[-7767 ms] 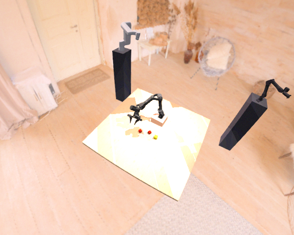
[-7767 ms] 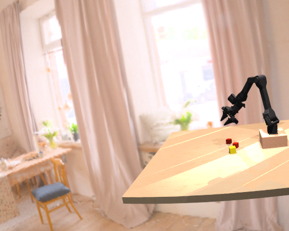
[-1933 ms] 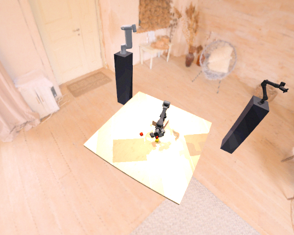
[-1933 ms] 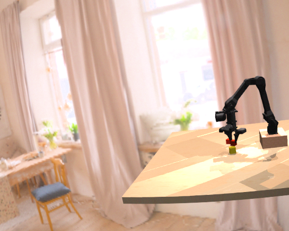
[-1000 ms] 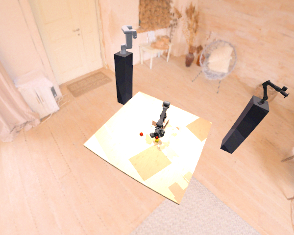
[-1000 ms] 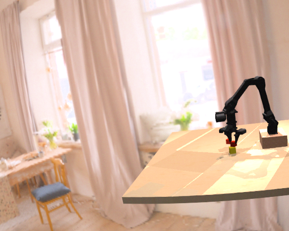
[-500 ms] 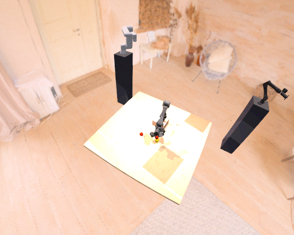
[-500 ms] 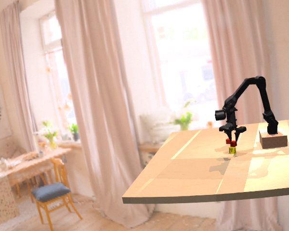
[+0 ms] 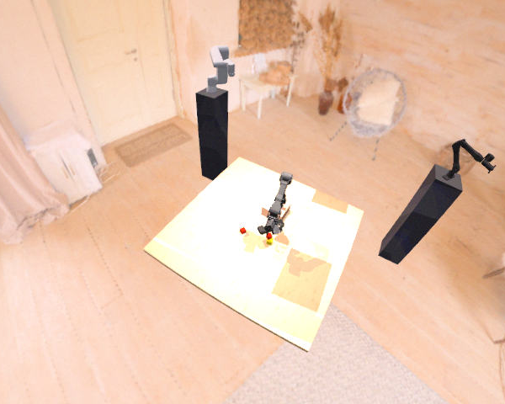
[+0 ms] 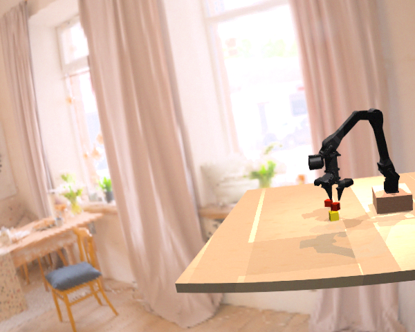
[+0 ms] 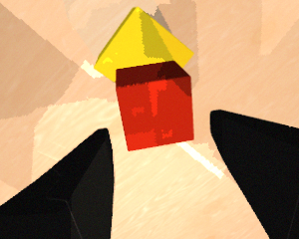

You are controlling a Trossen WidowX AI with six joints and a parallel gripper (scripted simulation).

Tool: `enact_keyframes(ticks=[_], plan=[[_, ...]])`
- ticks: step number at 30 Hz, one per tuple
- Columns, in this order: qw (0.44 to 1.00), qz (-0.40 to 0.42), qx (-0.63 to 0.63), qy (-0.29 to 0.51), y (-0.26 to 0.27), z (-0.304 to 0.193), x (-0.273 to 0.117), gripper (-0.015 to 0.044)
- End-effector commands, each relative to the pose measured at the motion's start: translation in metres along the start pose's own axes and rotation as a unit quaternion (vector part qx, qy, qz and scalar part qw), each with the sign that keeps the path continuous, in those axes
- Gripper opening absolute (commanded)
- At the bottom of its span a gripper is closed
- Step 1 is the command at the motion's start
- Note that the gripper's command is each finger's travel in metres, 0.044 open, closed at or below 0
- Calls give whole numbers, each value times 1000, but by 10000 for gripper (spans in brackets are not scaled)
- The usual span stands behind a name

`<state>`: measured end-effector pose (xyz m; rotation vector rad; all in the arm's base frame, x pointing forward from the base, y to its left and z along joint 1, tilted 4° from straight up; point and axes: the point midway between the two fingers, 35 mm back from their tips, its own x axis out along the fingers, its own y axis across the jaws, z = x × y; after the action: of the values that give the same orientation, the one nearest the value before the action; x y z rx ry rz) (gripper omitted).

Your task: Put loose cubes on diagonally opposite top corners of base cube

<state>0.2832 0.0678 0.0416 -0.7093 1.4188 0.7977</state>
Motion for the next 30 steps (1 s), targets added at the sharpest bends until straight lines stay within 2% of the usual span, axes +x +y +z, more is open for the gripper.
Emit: enact_keyframes(ticks=[1, 3, 4, 9, 14, 24, 26, 30], plan=[[1000, -3, -3, -3, -1, 1, -3, 205], [1000, -1, 21, -1, -5, -2, -2, 258], [999, -2, 47, -1, -12, -5, -3, 265], [979, -7, 205, -5, -50, -28, -12, 265], [934, -12, 358, -9, -85, -57, -21, 265], [780, -8, 626, -6, -136, -133, -39, 265], [754, -6, 657, -4, -141, -145, -41, 265], [750, -6, 661, -4, -142, -146, -41, 265]])
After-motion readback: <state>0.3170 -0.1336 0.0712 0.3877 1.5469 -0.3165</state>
